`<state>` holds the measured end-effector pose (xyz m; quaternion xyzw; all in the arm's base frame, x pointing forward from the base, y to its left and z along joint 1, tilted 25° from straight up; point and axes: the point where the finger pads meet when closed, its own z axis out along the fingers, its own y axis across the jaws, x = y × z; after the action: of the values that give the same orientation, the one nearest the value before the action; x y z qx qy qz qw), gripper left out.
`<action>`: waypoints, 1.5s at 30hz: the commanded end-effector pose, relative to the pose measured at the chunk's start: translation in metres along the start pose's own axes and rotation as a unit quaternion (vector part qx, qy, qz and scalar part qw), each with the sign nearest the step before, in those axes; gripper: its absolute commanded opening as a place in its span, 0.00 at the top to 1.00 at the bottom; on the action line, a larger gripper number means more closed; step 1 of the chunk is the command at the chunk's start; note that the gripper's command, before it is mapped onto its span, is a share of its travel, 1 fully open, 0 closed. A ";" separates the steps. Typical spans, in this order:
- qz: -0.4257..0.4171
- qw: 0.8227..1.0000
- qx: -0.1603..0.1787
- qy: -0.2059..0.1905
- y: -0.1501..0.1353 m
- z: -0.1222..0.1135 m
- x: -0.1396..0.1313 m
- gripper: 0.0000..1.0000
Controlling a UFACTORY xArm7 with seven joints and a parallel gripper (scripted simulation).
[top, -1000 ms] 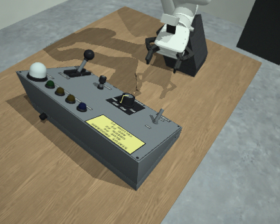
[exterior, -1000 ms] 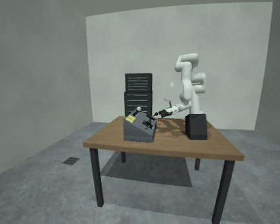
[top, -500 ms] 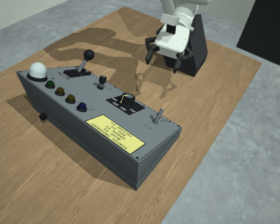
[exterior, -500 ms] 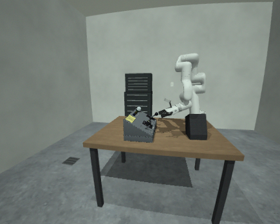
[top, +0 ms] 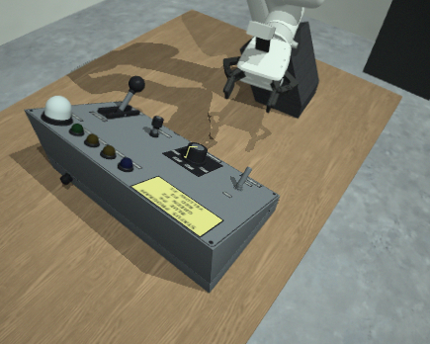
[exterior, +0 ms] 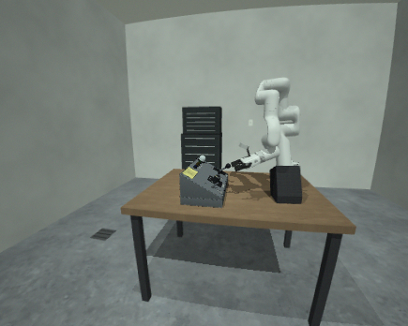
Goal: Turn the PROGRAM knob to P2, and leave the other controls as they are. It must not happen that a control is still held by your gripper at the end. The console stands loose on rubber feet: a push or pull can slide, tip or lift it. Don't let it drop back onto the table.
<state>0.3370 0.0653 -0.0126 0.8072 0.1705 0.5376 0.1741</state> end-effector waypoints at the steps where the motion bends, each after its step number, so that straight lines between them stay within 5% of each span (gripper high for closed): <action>1: 0.001 1.000 0.000 0.001 0.000 0.000 0.001 0.00; 45: 0.006 1.000 -0.001 -0.028 0.026 0.016 0.012 0.00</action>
<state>0.3574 0.0455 0.0035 0.8228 0.1599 0.5157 0.1773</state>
